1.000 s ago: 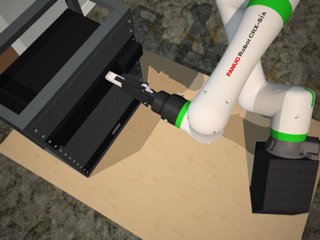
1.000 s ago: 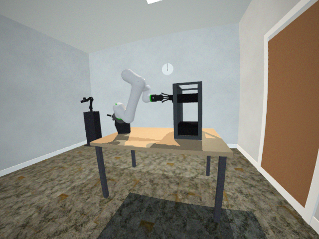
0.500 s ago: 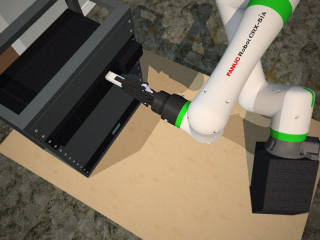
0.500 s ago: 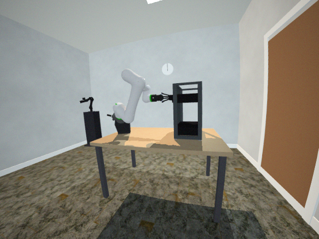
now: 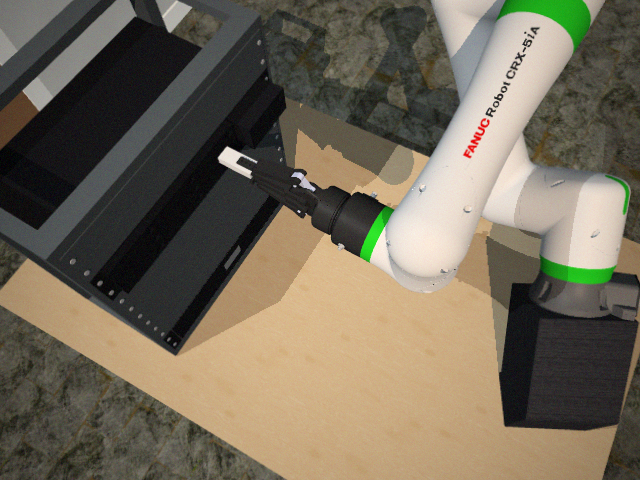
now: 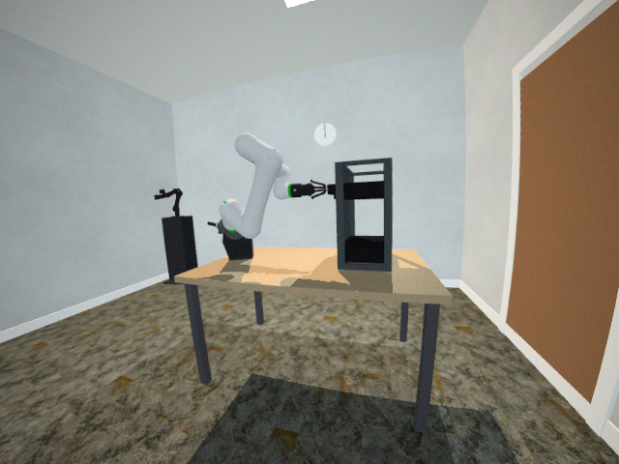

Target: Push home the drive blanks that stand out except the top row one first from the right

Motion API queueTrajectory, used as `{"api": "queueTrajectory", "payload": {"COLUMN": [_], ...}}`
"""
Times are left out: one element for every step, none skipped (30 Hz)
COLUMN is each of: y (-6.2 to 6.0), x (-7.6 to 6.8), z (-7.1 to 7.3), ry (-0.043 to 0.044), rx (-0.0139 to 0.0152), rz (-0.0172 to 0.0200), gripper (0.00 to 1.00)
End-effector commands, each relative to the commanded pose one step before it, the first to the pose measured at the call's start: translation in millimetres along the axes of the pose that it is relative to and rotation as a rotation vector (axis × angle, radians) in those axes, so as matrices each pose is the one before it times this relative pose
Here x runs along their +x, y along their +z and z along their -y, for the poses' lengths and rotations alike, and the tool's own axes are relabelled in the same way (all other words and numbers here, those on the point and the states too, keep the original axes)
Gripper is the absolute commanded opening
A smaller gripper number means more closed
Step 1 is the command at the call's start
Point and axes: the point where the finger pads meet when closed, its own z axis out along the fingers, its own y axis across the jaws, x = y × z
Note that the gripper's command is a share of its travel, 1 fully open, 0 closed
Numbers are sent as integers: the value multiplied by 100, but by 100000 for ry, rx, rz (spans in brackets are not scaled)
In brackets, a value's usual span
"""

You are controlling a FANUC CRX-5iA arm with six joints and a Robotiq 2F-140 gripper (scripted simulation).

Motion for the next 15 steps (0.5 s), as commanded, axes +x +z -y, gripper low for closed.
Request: {"api": "queueTrajectory", "payload": {"y": [-2024, -615, -602, -574, -533, -480, -418, 0, 0, -349, -277, -204, -136, -76, -31], "x": [-68, 1, 0, 0, 0, 0, 1, 0, 0, 0, -1, 1, 0, 0, 0], "z": [80, 0, 0, 0, 0, 0, 0, 0, 0, 0, 0, 0, 0, 0, 0], "ry": [-45, 1, 0, 0, 0, 0, 0, 0, 0, 0, -1, 1, 0, 0, 0], "rx": [140, 0, 0, 0, 0, 0, 0, 0, 0, 0, -1, 1, 0, 0, 0], "rz": [150, 0, 0, 0, 0, 0, 0, 0, 0, 0, 0, 0, 0, 0, 0], "gripper": [0, 0, 0, 0, 0, 0, 0, 0, 0, 0, 0, 0, 0, 0, 0]}}
